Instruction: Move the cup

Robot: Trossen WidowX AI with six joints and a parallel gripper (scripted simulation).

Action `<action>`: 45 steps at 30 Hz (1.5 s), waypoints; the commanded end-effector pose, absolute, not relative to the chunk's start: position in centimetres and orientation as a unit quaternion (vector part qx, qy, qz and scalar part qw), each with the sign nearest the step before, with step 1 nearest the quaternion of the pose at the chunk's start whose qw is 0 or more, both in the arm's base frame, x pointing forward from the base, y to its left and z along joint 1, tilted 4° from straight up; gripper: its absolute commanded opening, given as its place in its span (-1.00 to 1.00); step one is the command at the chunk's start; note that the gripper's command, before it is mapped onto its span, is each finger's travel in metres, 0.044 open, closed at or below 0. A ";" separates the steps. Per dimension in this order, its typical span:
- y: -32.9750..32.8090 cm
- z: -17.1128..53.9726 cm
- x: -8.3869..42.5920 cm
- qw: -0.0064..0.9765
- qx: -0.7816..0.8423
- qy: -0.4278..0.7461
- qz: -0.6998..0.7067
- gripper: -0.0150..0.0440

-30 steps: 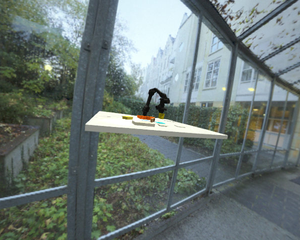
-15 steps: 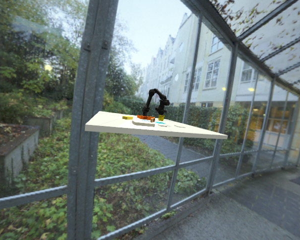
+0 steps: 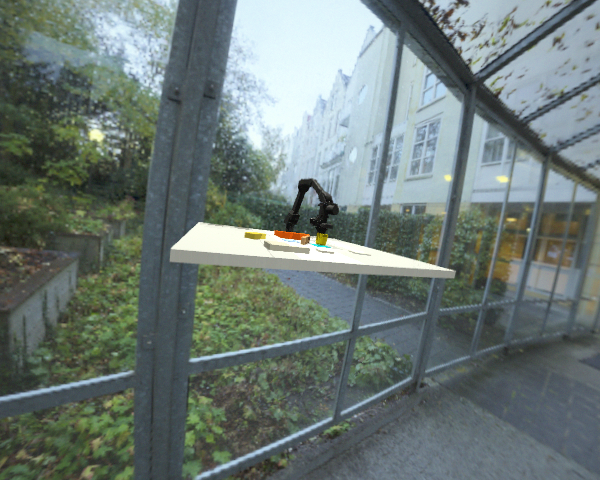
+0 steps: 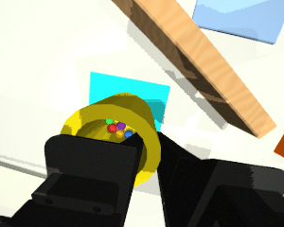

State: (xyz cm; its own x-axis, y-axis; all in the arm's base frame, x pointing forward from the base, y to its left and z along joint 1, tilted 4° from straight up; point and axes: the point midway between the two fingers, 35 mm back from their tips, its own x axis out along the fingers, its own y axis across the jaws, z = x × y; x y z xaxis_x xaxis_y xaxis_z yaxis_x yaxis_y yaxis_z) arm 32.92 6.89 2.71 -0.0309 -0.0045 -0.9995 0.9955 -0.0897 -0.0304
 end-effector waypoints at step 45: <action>6.9 6.0 33.0 0.470 0.514 0.483 -0.531 0.01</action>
State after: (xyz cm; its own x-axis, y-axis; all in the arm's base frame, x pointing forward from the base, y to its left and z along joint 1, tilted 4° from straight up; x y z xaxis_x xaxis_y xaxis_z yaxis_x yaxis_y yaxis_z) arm 32.86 6.84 4.95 -0.0448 -0.0074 -0.9990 0.9949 -0.0910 -0.0439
